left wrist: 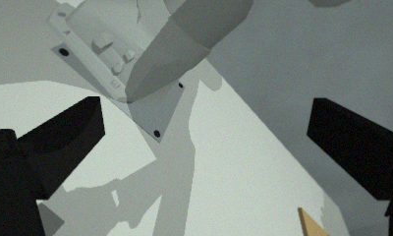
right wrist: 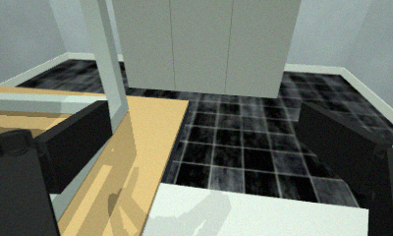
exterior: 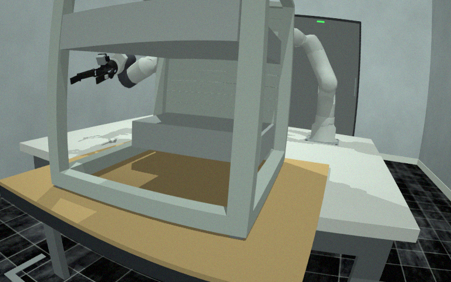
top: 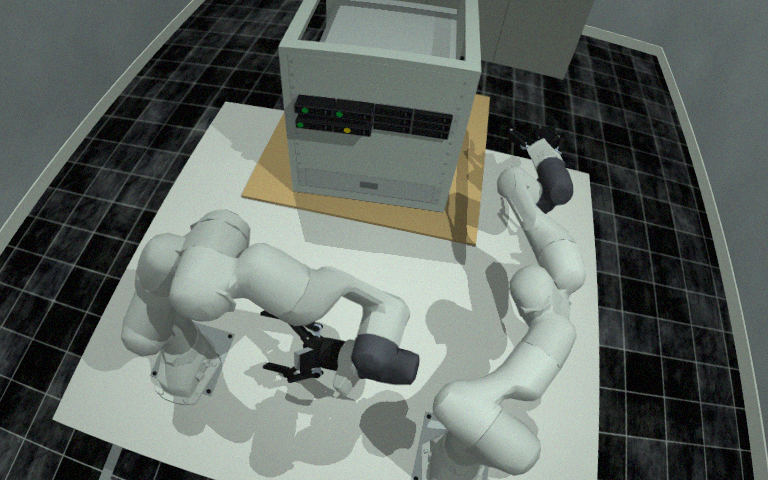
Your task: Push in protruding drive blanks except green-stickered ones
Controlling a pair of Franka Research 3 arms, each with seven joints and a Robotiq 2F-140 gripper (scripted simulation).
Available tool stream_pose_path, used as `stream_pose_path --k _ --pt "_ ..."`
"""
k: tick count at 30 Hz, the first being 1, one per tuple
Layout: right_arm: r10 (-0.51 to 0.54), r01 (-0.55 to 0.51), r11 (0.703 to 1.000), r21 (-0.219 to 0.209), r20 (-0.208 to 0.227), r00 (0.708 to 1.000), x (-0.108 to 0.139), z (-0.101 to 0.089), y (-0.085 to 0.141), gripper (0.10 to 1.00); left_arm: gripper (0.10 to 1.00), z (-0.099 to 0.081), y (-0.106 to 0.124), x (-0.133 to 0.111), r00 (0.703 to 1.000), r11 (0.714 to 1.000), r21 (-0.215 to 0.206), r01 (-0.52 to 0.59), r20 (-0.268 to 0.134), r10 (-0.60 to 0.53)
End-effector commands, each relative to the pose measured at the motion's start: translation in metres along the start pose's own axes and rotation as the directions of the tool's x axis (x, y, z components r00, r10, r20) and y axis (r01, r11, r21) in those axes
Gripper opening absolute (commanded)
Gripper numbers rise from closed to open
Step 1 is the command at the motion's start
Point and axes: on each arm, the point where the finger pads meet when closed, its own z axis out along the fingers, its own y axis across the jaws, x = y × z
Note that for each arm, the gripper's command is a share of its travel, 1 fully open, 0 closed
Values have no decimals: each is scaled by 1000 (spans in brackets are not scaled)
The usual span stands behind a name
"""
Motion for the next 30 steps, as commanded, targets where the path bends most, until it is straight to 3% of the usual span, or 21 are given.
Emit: stream_pose_path --k 1,30 --pt "0 0 1000 0 0 1000 0 0 0 1000 1000 0 0 0 1000 1000 0 0 0 0" --pt "0 0 1000 0 0 1000 0 0 0 1000 1000 1 2 -2 1000 1000 6 3 -7 -3"
